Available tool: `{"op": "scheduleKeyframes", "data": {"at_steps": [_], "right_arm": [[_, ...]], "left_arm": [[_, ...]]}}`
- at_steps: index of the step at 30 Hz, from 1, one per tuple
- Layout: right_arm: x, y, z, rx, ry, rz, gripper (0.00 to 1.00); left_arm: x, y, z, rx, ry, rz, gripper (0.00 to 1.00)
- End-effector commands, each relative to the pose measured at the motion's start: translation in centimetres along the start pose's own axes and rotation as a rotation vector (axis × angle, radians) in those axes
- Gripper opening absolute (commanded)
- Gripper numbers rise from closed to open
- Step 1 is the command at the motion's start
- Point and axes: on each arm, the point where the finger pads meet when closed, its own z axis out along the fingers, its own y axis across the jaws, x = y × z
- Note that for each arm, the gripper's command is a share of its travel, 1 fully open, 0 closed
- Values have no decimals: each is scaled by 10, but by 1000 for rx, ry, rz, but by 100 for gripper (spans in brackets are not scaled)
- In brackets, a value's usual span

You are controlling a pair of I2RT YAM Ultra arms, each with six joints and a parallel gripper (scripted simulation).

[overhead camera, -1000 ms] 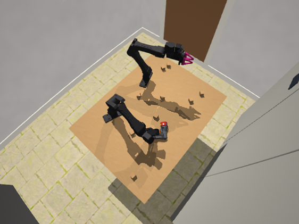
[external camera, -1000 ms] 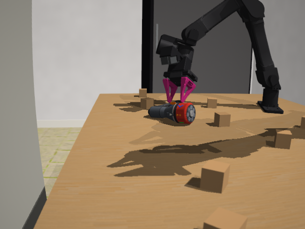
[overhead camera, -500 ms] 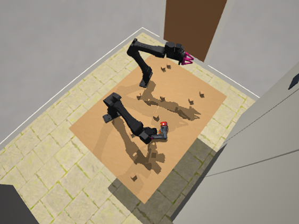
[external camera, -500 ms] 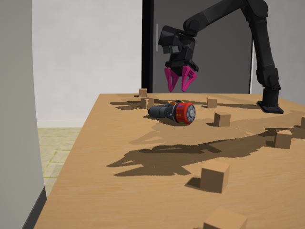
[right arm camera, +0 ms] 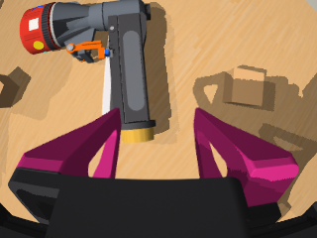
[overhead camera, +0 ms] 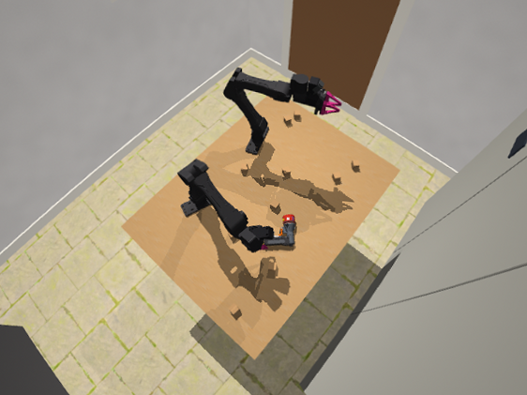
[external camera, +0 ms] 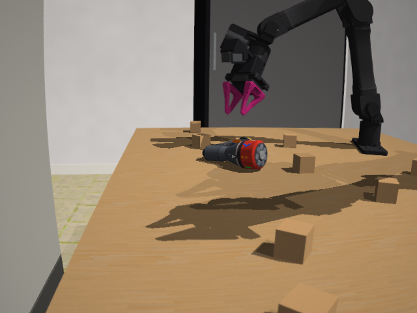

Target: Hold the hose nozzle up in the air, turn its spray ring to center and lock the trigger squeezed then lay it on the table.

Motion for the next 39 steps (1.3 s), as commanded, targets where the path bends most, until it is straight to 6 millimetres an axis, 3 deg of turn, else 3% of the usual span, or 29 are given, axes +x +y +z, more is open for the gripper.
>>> {"op": "scheduleKeyframes", "data": {"at_steps": [1, 8, 10, 11, 12, 22, 25, 27, 29, 30, 32, 33, 35, 39], "right_arm": [[-11, -23, -21, 131, -63, 58, 50], [-26, -50, -64, 302, -174, 130, 50], [-26, -50, -64, 302, -174, 130, 50], [-29, -51, -67, 317, -186, 136, 50], [-26, -53, -72, 333, -194, 151, 50], [-45, -82, -146, 559, -387, 252, 50], [-48, -87, -167, 617, -444, 283, 50], [-48, -87, -167, 617, -444, 283, 50], [-46, -88, -176, 641, -466, 304, 50], [-49, -89, -186, 663, -493, 311, 50], [-54, -92, -206, 708, -546, 328, 50], [-55, -93, -214, 725, -567, 337, 50], [-54, -94, -227, 758, -606, 359, 50], [-54, -94, -256, 822, -690, 397, 50]], "left_arm": [[-39, -4, -13, 7, -89, 7, 37], [-41, -3, -15, 6, -96, 7, 37], [-41, -3, -15, 6, -96, 7, 37], [-28, -1, -7, 1, -64, 5, 37], [-43, -3, -16, 6, -104, 7, 37], [-42, 2, -16, -7, -99, 6, 37], [-42, 3, -16, -8, -99, 6, 37], [-42, 3, -16, -8, -99, 6, 37], [-26, 4, 1, -10, -55, 6, 37], [-23, 3, -1, -7, -52, 6, 37], [-46, -1, -18, 3, -113, 5, 37], [-47, -1, -20, 3, -115, 5, 37], [-32, -2, -5, 5, -74, 5, 37], [-31, -3, -5, 8, -73, 5, 37]]}}
